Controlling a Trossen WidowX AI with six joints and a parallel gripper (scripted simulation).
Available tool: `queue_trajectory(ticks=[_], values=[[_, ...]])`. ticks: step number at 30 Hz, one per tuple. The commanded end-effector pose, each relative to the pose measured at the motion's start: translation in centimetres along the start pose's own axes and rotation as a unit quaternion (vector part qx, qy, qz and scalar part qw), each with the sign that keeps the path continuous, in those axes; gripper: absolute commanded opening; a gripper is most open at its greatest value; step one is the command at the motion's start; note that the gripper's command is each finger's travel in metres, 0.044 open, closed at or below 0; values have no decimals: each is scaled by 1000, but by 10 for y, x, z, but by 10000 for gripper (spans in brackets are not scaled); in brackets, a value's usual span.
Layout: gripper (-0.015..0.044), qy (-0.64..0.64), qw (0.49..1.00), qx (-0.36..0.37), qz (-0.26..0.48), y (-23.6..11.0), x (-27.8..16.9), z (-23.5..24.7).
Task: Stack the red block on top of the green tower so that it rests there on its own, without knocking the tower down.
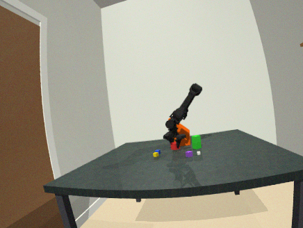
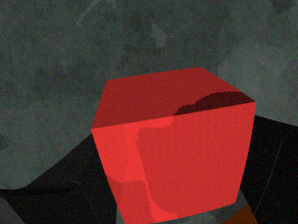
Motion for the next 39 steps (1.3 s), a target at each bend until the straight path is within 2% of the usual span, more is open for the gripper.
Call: queue_trajectory(ticks=[1, 19, 28, 39], values=[[0, -3, 1000, 1, -3, -15, 2, 1], [0, -3, 1000, 0, -4, -97, 1, 0], [0, -3, 1000, -1, -4, -98, 2, 3], [0, -2, 1000, -12, -9, -99, -21, 51]])
Point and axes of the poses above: the point midway between the two fingers, 35 mm back from their tips, its own y axis out along the fingers, its own z axis across the jaws, x = y × z, the point moved 6 cm from there along -y, back along the fingers, and after that the axes turned 14 degrees about -y, right-handed, at the moved point
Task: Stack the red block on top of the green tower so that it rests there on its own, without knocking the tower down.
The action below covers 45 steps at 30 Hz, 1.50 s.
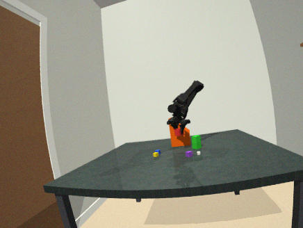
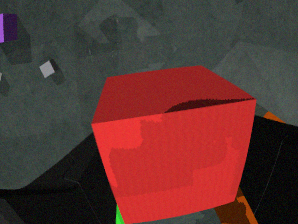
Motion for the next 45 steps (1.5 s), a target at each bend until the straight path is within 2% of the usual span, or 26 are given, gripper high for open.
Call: queue_trajectory(ticks=[1, 23, 30, 39, 45], values=[[0, 2, 1000, -1, 1, 0, -10, 14], [0, 2, 1000, 13, 8, -2, -84, 85], [0, 2, 1000, 14, 9, -8, -87, 85], [0, 2, 1000, 14, 9, 19, -87, 86], [0, 2, 1000, 14, 9, 22, -87, 86]])
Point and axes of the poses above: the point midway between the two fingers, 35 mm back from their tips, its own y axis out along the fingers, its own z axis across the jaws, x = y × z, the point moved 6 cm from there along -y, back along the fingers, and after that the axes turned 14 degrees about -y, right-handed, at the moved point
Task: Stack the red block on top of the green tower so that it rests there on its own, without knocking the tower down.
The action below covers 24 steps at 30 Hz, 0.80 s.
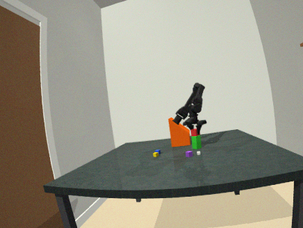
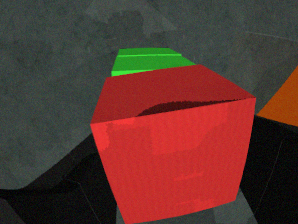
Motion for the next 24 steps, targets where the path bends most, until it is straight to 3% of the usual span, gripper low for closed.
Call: queue_trajectory(ticks=[1, 23, 24], values=[[0, 2, 1000, -1, -1, 2, 0, -1], [0, 2, 1000, -1, -1, 1, 0, 0], [26, 1, 1000, 0, 0, 2, 0, 0]])
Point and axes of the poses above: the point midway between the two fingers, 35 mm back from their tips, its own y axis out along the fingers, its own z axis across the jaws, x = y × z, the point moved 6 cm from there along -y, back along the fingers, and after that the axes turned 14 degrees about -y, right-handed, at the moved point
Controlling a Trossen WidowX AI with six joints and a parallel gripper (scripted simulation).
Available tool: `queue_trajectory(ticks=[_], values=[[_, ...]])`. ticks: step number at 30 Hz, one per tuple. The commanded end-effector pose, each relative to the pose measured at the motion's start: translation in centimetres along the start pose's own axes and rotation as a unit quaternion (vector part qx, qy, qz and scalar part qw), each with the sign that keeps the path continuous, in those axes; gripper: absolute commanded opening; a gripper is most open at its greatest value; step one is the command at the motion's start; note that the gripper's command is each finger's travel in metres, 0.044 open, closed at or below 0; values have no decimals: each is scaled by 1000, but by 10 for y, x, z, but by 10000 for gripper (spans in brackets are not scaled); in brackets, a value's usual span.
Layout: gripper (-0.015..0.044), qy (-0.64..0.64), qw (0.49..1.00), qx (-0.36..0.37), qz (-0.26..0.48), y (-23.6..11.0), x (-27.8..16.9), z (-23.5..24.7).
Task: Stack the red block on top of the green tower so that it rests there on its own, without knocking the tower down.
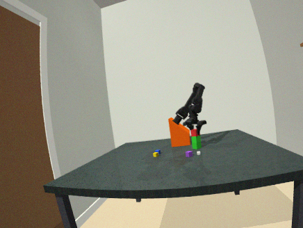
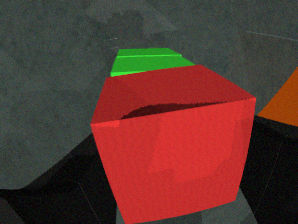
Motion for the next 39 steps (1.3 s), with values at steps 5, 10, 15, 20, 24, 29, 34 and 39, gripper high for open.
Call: queue_trajectory(ticks=[5, 10, 15, 20, 24, 29, 34, 39], values=[[157, -1, 1000, 0, 0, 0, 0, 0], [289, -1, 1000, 0, 0, 0, 0, 0], [420, -1, 1000, 0, 0, 0, 0, 0], [440, -1, 1000, 0, 0, 0, 0, 0], [440, -1, 1000, 0, 0, 0, 0, 0], [440, -1, 1000, 0, 0, 0, 0, 0], [440, -1, 1000, 0, 0, 0, 0, 0], [440, -1, 1000, 0, 0, 0, 0, 0]])
Point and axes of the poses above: the point midway between the two fingers, 35 mm back from their tips, its own y axis out along the fingers, its own z axis across the jaws, x = y × z, the point moved 6 cm from there along -y, back along the fingers, and after that the axes turned 14 degrees about -y, right-handed, at the moved point
